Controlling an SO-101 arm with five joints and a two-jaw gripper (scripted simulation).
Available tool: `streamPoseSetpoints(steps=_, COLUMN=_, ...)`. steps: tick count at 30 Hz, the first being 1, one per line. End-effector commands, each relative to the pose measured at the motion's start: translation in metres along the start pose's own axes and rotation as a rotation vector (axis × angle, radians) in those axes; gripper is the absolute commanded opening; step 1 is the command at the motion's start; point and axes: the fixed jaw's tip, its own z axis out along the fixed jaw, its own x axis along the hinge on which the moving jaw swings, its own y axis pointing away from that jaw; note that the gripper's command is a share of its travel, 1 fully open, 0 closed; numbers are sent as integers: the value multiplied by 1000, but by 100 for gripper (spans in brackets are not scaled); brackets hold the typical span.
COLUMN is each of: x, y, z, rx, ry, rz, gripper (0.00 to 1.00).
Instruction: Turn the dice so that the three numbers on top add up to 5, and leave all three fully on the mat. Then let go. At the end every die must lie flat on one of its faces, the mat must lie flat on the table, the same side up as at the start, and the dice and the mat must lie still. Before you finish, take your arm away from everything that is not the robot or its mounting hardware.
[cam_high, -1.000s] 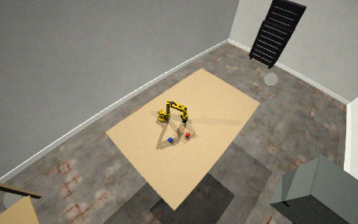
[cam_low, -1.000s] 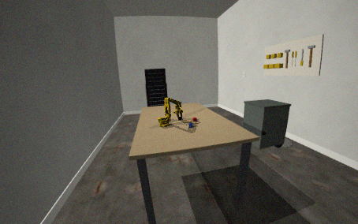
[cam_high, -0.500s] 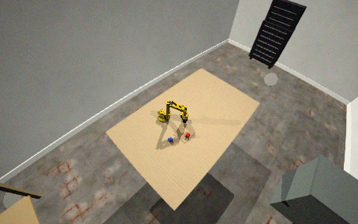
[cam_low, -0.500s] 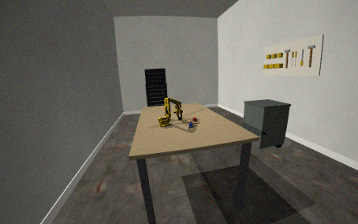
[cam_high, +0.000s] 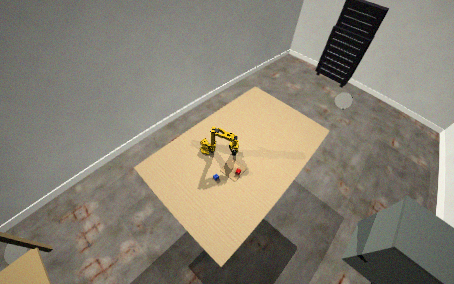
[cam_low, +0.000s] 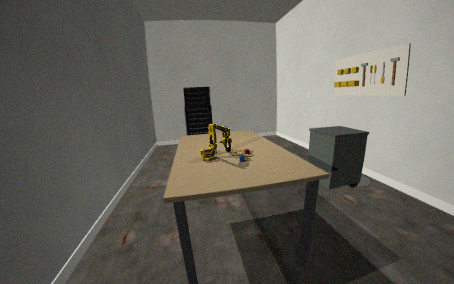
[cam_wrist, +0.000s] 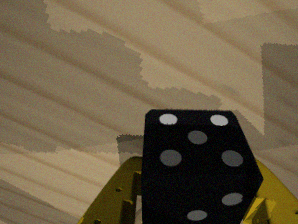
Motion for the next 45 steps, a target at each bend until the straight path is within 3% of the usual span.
streamPoseSetpoints(steps=1, x=-1, y=-8, z=-18, rx=53, ry=-9, rz=-7, gripper=0)
streamPoseSetpoints(steps=16, x=-1, y=-4, z=-49, rx=53, ry=-9, rz=-7, gripper=0)
streamPoseSetpoints(steps=31, x=-1, y=-4, z=-49, rx=53, ry=-8, rz=-31, gripper=0)
streamPoseSetpoints(steps=45, x=2, y=-6, z=-48, rx=54, ry=-2, rz=-241, gripper=0)
